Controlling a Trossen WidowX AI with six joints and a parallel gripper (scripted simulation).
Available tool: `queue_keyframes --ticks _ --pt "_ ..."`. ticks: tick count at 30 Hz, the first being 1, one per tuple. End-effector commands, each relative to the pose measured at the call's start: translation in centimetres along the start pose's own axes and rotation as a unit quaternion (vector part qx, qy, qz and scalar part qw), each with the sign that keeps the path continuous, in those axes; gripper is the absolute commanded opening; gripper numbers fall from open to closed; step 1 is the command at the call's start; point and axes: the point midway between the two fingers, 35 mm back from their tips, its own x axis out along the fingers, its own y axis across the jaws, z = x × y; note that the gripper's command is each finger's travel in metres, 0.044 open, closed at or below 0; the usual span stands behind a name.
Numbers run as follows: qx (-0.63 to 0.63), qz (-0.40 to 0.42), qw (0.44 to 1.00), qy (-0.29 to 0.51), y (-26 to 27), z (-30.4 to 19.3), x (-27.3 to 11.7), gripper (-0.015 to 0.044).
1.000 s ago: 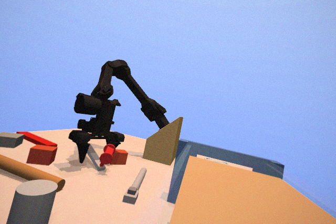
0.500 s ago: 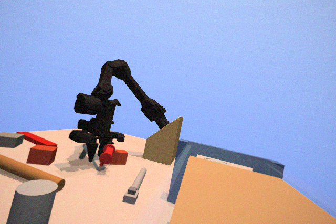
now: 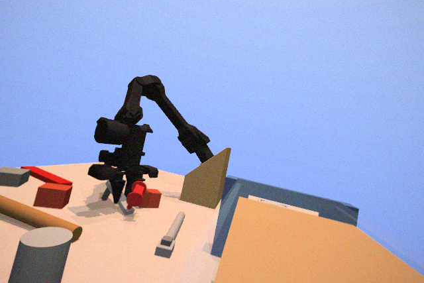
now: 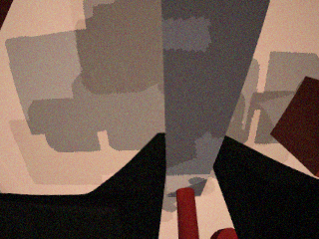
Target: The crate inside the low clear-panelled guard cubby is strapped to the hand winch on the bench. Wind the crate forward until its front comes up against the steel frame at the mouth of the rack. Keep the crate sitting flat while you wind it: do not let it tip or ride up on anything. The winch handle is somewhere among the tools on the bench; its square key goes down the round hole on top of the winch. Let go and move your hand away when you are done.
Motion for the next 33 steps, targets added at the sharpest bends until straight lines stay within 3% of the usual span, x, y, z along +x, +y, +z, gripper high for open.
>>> queue_keyframes --ticks 1,5,7,15,24,33 --pt "0.001 0.001 1.0 -0.005 0.5 -0.4 -3.7 0.0" --pt "0.0 0.004 1.0 -0.027 0.2 -0.2 -10.3 0.0" --pt "0.0 0.008 0.999 -0.032 0.1 0.0 -11.6 0.0" --pt "-0.014 0.008 0.999 -0.031 0.1 -0.2 -11.7 0.0" --pt "-0.164 0.029 0.986 -0.011 0.3 -4.0 -13.0 0.0" --pt "-0.356 0.037 0.934 0.007 -0.5 -8.0 -13.6 0.0"
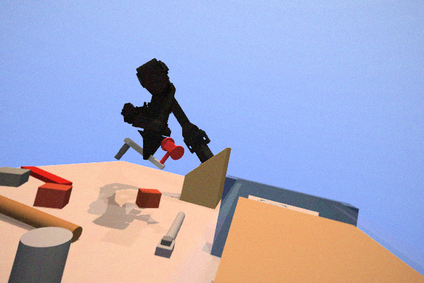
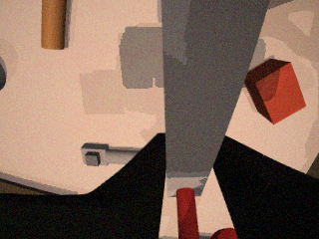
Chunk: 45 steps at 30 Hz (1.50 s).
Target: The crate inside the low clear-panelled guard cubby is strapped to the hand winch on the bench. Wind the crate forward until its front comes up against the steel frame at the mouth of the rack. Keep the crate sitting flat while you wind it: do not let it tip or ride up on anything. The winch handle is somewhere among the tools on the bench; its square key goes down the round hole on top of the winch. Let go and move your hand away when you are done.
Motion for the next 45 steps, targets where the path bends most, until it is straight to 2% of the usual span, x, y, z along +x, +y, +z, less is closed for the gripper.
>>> queue_keyframes --ticks 1,11,22,32,45 --pt "-0.082 0.009 0.997 0.009 0.9 -1.7 -0.4 0.0" --pt "-0.3 0.024 0.953 0.024 2.1 -5.6 -1.0 0.0" --pt "-0.524 0.038 0.85 0.038 2.9 -10.0 -1.8 0.0" --pt "-0.696 0.054 0.714 0.053 3.4 -14.2 -2.4 0.0" --pt "-0.879 0.052 0.469 0.063 3.0 -19.9 -3.1 0.0"
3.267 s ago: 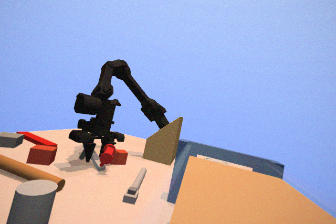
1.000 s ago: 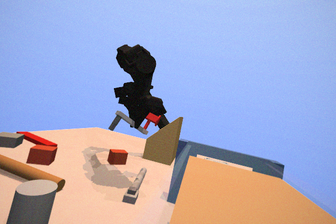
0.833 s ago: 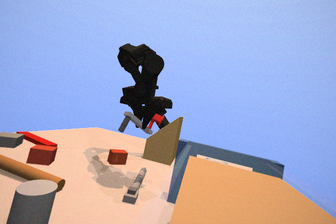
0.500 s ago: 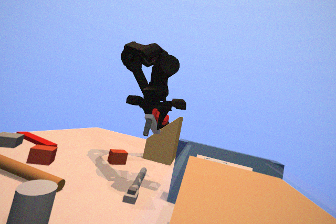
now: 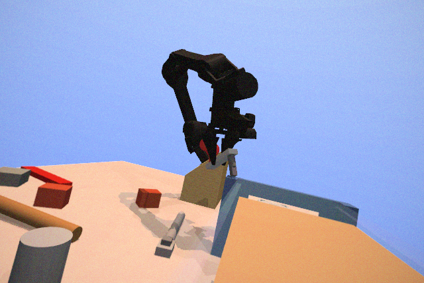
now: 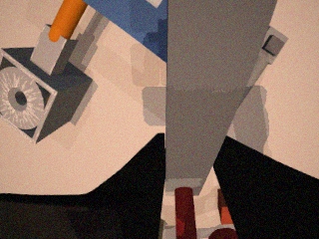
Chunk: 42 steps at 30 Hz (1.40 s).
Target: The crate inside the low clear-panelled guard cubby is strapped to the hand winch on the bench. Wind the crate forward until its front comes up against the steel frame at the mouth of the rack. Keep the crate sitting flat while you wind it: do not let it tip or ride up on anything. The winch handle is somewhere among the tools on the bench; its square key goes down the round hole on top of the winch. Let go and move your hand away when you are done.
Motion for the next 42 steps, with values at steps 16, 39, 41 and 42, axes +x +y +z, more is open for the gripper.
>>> queue_keyframes --ticks 16,39,41,42 --pt "-0.426 0.018 0.903 0.061 8.5 1.5 1.1 0.0" --pt "-0.712 -0.079 0.677 0.169 15.6 0.8 0.9 0.0" --pt "-0.71 -0.093 0.676 0.175 15.7 0.8 0.8 0.0" --pt "-0.708 -0.102 0.676 0.178 15.7 0.7 0.7 0.0"
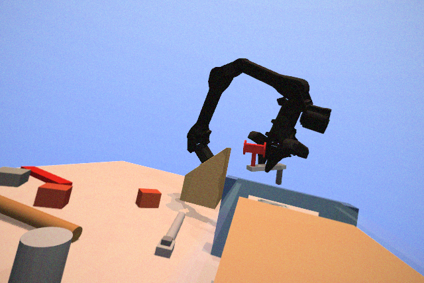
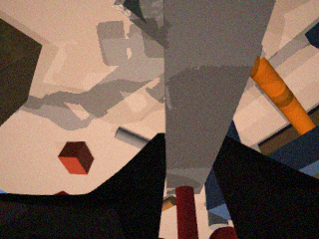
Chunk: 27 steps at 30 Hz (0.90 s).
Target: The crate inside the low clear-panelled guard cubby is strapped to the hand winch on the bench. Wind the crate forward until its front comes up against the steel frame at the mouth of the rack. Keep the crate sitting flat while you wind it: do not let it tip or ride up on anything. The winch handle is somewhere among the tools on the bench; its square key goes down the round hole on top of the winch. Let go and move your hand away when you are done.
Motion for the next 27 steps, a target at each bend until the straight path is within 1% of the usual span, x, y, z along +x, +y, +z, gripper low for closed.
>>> queue_keyframes --ticks 1,7,14,27 --pt "0.007 -0.014 0.999 0.03 0.0 0.1 -0.5 0.0" --pt "0.019 -0.031 0.997 0.073 0.2 0.2 -0.9 0.0" --pt "0.022 -0.034 0.996 0.081 0.2 0.3 -0.9 0.0" --pt "0.023 -0.035 0.996 0.083 -0.2 0.8 1.1 0.0"
